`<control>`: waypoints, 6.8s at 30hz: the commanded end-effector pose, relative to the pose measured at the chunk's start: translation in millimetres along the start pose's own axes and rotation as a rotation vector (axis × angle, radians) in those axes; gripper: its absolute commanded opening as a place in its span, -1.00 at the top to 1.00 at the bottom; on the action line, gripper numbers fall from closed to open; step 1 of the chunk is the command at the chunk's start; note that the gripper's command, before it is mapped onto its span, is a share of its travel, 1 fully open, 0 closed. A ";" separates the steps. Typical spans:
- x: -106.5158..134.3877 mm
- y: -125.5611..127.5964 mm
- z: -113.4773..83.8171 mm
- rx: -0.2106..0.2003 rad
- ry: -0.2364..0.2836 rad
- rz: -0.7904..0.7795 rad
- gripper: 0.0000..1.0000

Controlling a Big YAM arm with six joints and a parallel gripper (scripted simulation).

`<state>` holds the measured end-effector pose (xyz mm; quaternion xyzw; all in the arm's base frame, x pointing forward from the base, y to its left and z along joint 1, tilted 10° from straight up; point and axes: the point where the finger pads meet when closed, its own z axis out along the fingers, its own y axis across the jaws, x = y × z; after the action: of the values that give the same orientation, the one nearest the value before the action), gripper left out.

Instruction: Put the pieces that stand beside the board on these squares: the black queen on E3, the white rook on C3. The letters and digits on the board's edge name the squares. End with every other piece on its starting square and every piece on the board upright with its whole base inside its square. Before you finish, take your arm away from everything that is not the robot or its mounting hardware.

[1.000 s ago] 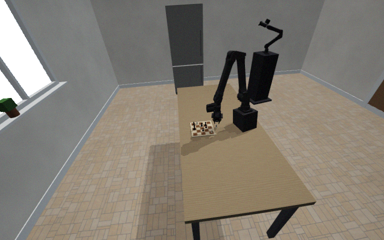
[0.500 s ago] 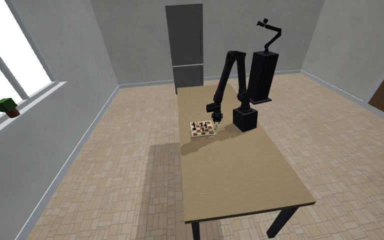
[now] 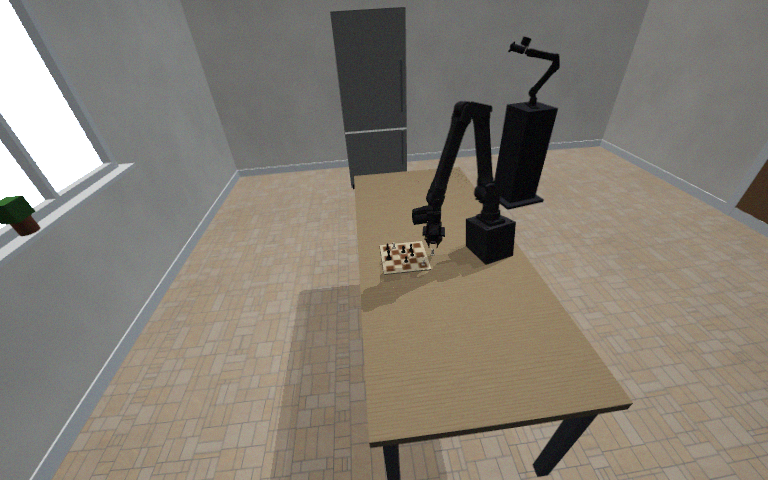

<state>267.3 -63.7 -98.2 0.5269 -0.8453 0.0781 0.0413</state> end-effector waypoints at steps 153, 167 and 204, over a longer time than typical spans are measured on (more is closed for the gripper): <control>-4.7 -15.1 30.3 0.024 -0.010 -0.008 1.00; -7.9 -11.9 14.1 0.025 -0.011 -0.009 1.00; -26.0 -101.3 -83.8 0.024 -0.010 -0.148 1.00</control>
<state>315.7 -59.7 -25.3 0.5617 -0.8226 0.0707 0.0527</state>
